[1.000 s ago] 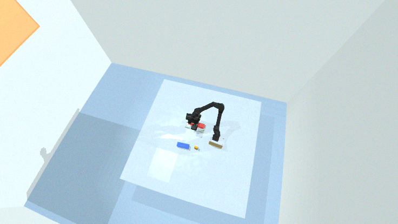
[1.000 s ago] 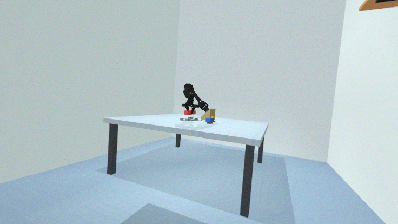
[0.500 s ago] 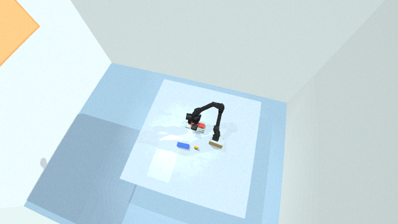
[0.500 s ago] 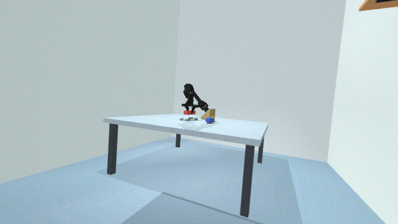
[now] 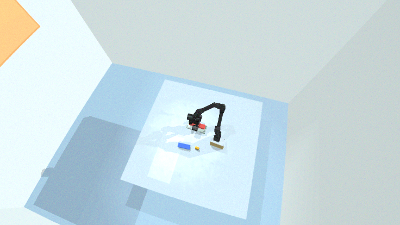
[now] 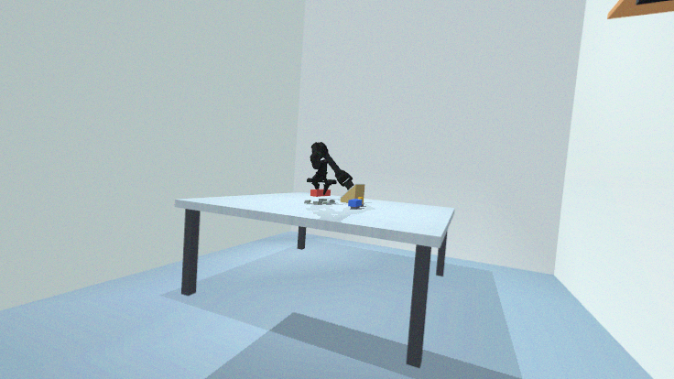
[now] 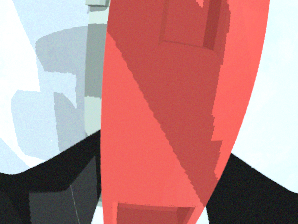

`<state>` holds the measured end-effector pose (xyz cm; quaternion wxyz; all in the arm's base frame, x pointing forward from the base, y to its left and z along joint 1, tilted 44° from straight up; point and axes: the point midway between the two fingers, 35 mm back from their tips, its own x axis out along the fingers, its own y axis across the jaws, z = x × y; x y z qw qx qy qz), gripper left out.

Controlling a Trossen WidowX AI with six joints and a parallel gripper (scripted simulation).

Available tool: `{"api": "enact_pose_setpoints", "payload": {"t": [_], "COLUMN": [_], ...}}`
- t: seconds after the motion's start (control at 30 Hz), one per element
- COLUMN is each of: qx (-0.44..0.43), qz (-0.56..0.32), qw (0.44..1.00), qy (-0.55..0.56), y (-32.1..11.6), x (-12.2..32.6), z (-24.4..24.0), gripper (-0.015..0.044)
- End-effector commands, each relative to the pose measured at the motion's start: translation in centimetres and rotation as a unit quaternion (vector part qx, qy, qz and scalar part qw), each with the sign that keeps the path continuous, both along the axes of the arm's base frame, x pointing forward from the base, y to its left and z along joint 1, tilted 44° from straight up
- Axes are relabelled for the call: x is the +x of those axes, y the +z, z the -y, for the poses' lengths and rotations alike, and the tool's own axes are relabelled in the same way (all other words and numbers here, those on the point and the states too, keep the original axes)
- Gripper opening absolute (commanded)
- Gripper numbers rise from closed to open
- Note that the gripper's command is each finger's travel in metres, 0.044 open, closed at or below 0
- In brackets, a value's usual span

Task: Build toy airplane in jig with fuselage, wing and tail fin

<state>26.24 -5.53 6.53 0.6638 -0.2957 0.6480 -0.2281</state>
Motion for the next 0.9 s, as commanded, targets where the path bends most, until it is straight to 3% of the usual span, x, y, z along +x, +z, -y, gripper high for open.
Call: {"api": "enact_pose_setpoints", "payload": {"t": [0.0, 0.6, 0.77, 0.87], "qx": [-0.003, -0.004, -0.001, -0.001], "qz": [-0.003, -0.003, -0.002, -0.002], "qw": [1.0, 1.0, 1.0, 1.0], "qy": [0.002, 0.002, 0.0, 0.0], "y": [-0.6, -1.6, -1.5, -1.5], "x": [-0.1, 0.0, 0.0, 0.0], "z": [0.5, 1.6, 1.5, 1.5], "gripper": [0.0195, 0.0195, 0.0161, 0.0083]}}
